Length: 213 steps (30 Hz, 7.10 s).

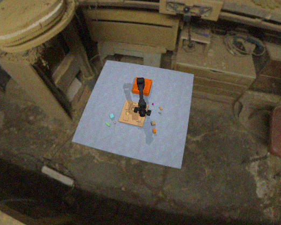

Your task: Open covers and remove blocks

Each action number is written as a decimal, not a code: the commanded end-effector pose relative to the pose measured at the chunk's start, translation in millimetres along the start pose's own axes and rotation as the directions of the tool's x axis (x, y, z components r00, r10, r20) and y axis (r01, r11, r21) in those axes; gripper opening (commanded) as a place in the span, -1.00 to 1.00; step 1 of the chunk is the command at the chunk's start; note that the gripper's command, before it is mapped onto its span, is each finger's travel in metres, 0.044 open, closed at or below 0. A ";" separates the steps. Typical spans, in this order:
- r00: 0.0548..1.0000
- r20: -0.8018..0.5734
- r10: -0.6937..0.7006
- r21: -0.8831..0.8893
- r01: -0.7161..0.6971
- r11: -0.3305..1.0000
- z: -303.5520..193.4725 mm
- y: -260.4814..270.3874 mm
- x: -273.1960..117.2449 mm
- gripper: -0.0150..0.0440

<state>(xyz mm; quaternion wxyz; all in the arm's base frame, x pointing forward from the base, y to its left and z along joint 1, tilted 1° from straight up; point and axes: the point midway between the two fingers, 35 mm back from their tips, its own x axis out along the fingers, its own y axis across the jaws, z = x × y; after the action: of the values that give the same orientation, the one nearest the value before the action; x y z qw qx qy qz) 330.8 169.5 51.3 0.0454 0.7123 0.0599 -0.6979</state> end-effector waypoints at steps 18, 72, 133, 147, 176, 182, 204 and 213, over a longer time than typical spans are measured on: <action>1.000 -0.003 0.001 -0.009 -0.001 1.000 -1.1 -0.4 -1.0 -0.49; 1.000 -0.003 0.001 -0.009 -0.001 1.000 -1.9 -0.6 49.1 -0.49; 1.000 -0.002 0.005 -0.009 -0.005 1.000 1.9 55.0 57.5 -0.49; 1.000 -0.003 0.006 -0.009 -0.006 1.000 -3.3 68.9 57.3 -0.49; 1.000 -0.004 0.008 -0.009 -0.008 1.000 -23.7 96.9 56.7 -0.49; 1.000 -0.004 0.008 -0.009 -0.008 1.000 -27.4 99.1 56.6 -0.49; 1.000 -0.006 0.009 -0.009 -0.009 1.000 -42.8 108.8 46.7 -0.49; 1.000 -0.006 0.009 -0.009 -0.009 1.000 -43.6 108.9 35.1 -0.49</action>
<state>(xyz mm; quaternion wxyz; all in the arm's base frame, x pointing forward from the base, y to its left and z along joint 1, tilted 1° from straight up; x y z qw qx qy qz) 387.8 69.2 8.1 0.0496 0.7102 0.0587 -0.6998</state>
